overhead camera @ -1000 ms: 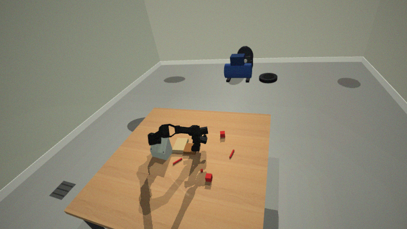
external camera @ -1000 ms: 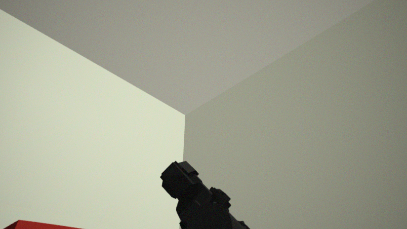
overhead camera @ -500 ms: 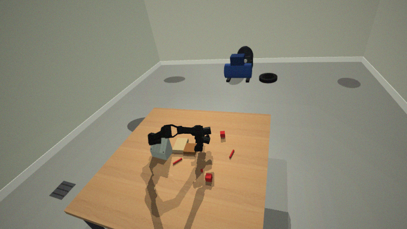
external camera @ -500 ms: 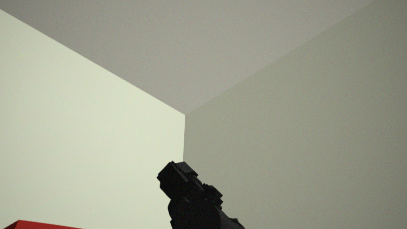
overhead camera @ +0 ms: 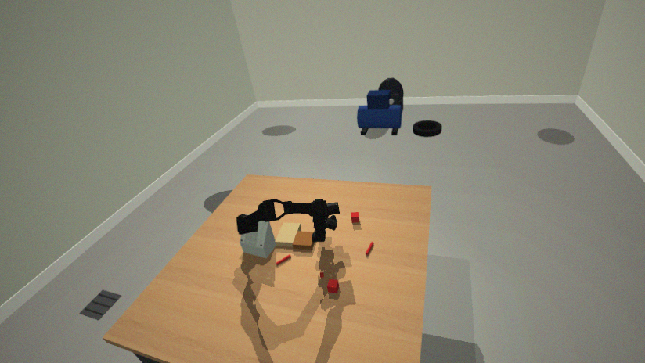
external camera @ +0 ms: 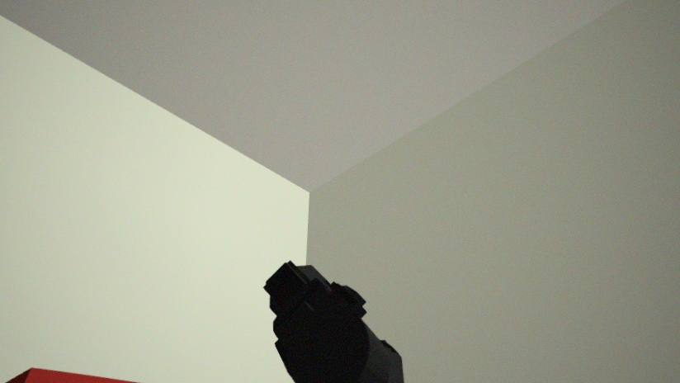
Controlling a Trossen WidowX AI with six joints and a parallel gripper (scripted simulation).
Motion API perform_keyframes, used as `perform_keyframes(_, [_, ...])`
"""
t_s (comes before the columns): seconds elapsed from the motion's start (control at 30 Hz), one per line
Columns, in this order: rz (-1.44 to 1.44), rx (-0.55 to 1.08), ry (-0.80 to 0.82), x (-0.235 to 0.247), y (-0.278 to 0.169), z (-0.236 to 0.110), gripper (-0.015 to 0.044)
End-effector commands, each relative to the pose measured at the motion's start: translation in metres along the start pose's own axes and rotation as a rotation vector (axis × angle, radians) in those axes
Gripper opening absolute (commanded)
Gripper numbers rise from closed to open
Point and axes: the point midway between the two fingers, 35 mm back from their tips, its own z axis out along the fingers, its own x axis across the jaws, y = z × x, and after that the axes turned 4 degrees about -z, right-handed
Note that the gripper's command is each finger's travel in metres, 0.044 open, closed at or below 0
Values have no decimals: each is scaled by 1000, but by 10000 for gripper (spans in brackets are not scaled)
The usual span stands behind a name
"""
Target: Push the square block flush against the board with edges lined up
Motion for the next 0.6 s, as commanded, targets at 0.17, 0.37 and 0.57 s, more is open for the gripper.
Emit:
perform_keyframes(0.17, [8, -43, -3, 1, 7, -35, 0])
perform_keyframes(0.37, [188, -41, 1, -9, -6, -36, 0])
perform_keyframes(0.57, [392, -38, 6, -21, -22, -37, 0])
